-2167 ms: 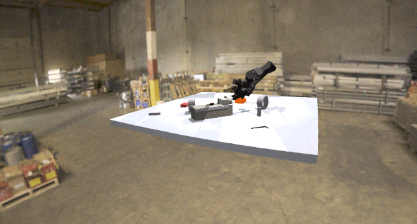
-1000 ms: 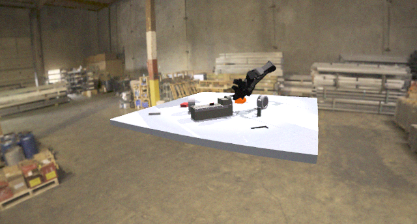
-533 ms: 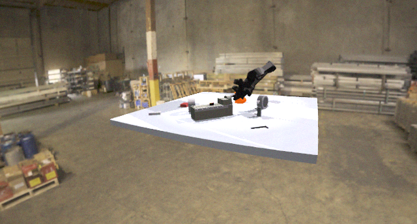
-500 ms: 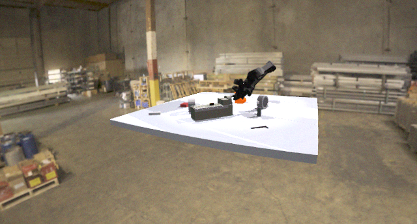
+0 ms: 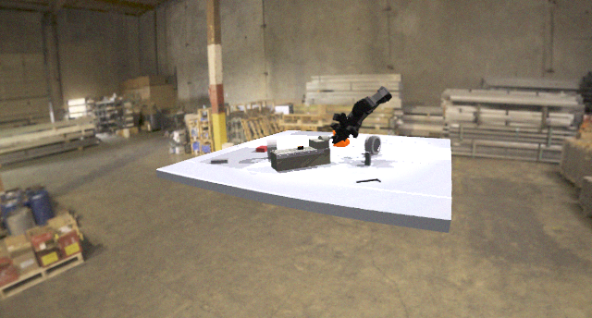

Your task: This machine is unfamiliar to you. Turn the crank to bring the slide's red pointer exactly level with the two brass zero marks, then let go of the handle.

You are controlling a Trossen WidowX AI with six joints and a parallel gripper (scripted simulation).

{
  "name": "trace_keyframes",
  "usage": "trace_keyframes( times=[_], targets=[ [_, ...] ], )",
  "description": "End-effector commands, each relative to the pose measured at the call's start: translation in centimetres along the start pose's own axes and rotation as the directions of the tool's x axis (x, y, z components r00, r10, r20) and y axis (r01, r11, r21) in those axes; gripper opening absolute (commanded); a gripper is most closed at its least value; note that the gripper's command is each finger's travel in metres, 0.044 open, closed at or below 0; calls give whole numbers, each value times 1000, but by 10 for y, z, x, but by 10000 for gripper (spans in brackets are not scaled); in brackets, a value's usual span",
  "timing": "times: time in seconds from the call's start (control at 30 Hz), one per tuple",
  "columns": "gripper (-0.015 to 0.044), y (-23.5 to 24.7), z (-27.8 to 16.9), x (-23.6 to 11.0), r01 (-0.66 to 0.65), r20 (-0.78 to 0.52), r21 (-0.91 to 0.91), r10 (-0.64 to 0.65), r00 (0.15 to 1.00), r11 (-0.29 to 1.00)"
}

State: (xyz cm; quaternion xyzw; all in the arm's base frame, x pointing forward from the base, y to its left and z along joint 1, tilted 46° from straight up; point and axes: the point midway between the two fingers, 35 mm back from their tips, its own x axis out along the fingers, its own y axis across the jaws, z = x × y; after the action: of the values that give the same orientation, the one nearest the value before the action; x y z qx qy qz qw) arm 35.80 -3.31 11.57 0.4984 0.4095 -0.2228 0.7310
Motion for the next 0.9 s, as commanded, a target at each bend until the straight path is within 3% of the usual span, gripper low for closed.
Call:
trace_keyframes(
  times=[0.0, 0.87],
  targets=[
    [0, 8, -4, 3, -14, -5, -9, 14, 1000, 1000],
    [0, 15, -24, 23, -15, -5, -8, 15, 1000, 1000]
  ],
)
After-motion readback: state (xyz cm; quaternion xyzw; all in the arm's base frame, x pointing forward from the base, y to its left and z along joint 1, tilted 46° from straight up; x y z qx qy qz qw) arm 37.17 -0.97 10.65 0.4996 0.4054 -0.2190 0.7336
